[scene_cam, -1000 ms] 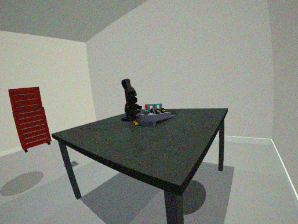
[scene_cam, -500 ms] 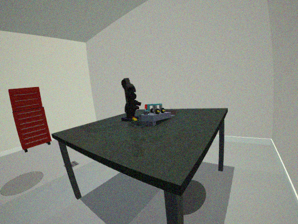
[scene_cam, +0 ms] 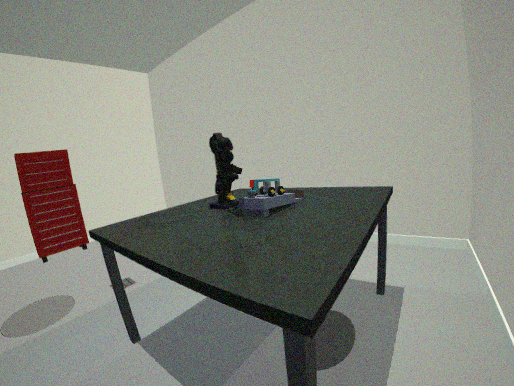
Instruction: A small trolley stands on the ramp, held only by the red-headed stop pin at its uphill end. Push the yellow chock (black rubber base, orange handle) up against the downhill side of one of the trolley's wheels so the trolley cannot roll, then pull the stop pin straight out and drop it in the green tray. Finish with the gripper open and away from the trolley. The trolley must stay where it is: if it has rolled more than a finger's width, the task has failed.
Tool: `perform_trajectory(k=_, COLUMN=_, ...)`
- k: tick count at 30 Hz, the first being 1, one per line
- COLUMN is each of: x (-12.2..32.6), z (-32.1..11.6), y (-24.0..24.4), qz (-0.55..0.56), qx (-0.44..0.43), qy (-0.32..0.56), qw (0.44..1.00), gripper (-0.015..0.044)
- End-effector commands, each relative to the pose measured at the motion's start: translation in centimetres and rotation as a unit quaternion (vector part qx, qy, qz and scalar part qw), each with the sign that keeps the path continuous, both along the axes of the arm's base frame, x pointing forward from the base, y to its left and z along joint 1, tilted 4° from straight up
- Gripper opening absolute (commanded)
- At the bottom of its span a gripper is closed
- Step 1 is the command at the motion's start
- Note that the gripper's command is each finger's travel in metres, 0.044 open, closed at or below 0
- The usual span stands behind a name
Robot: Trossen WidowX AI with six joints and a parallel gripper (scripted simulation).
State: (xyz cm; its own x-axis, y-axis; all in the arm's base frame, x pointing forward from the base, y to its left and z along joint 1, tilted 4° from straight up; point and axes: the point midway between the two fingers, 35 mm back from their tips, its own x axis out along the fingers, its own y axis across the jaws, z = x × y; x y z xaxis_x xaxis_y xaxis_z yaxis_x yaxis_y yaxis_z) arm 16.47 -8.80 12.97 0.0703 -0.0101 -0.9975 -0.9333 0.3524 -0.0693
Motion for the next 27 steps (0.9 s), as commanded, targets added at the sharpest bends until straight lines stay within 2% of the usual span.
perform_trajectory(k=1, x=0.1, z=1.5, y=0.0, qz=0.002, qx=-0.002, qy=-0.009, qw=1.0, gripper=0.0)
perform_trajectory(k=19, x=0.3, z=6.8, y=-0.1, qz=0.002, qx=-0.002, qy=-0.009, qw=1.0, gripper=0.0)
perform_trajectory(k=27, x=0.3, z=6.9, y=-0.1, qz=-0.009, qx=-0.001, qy=-0.01, qw=1.0, gripper=0.0)
